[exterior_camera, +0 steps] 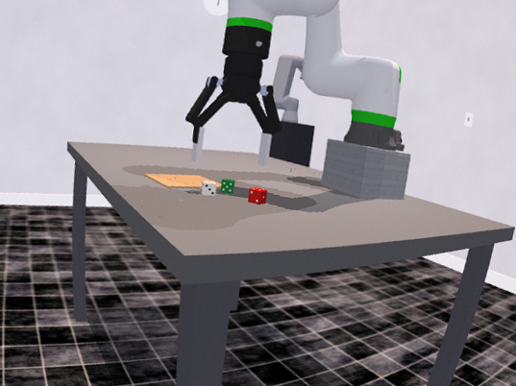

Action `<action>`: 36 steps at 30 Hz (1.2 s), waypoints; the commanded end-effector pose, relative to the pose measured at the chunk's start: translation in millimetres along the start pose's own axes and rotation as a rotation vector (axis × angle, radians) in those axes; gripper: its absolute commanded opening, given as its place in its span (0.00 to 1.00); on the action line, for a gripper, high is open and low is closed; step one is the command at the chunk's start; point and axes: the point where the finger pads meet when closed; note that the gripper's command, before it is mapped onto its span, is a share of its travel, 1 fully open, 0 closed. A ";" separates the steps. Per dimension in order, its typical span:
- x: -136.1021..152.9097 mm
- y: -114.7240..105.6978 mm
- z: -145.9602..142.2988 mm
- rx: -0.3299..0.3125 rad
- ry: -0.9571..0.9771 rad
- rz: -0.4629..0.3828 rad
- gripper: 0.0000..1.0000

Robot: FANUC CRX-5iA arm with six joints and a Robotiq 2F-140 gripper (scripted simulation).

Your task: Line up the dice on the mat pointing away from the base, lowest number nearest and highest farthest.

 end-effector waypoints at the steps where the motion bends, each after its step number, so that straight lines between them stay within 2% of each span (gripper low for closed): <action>1: -0.1 -0.2 0.2 0.000 0.000 0.000 1.00; 25: -1.6 -0.1 2.0 0.000 0.000 0.000 1.00; 36: -31.7 -0.2 35.8 0.000 0.000 0.000 1.00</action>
Point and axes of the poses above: the point where the finger pads meet when closed, its own y axis out along the fingers, its own z axis across the jaws, x = y × z, and after that the axes turned 13 degrees about y, right-handed
